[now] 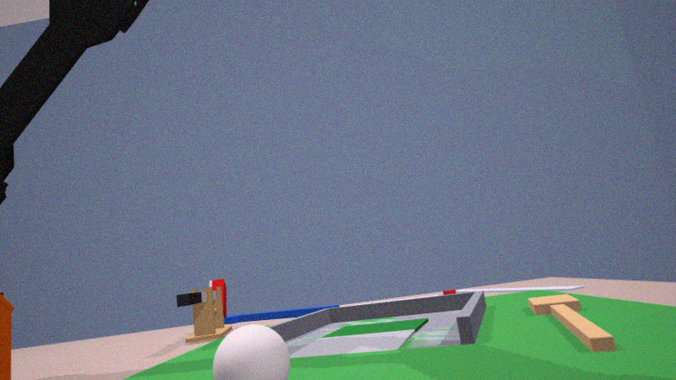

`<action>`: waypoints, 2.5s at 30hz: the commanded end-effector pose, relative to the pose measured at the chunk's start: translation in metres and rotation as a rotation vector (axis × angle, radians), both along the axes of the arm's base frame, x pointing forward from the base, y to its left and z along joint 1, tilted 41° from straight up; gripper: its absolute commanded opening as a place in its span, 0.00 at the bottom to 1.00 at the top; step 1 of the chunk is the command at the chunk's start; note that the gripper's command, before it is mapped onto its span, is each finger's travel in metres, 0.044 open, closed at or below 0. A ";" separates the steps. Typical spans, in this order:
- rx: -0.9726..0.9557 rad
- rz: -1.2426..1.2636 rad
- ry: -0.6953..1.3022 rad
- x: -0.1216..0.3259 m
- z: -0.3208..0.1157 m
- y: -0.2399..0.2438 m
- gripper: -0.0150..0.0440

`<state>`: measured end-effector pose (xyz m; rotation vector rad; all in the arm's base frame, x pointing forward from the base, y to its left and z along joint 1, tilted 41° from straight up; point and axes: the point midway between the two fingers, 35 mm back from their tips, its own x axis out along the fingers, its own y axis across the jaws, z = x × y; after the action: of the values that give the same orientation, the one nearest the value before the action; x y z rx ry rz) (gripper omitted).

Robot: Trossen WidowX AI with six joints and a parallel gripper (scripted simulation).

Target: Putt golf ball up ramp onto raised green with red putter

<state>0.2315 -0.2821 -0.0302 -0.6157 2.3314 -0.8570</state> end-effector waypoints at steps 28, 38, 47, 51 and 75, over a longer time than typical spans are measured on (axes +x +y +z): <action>2.062 1.504 -0.551 0.017 0.096 0.404 1.00; 2.194 1.834 -0.667 -0.009 0.123 0.436 1.00; 2.194 1.834 -0.667 -0.010 0.113 0.444 1.00; 2.195 1.834 -0.668 -0.012 0.106 0.450 1.00; 2.196 1.833 -0.669 -0.014 0.077 0.476 1.00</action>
<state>0.2196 0.1909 0.0540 -0.6563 0.2584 1.7174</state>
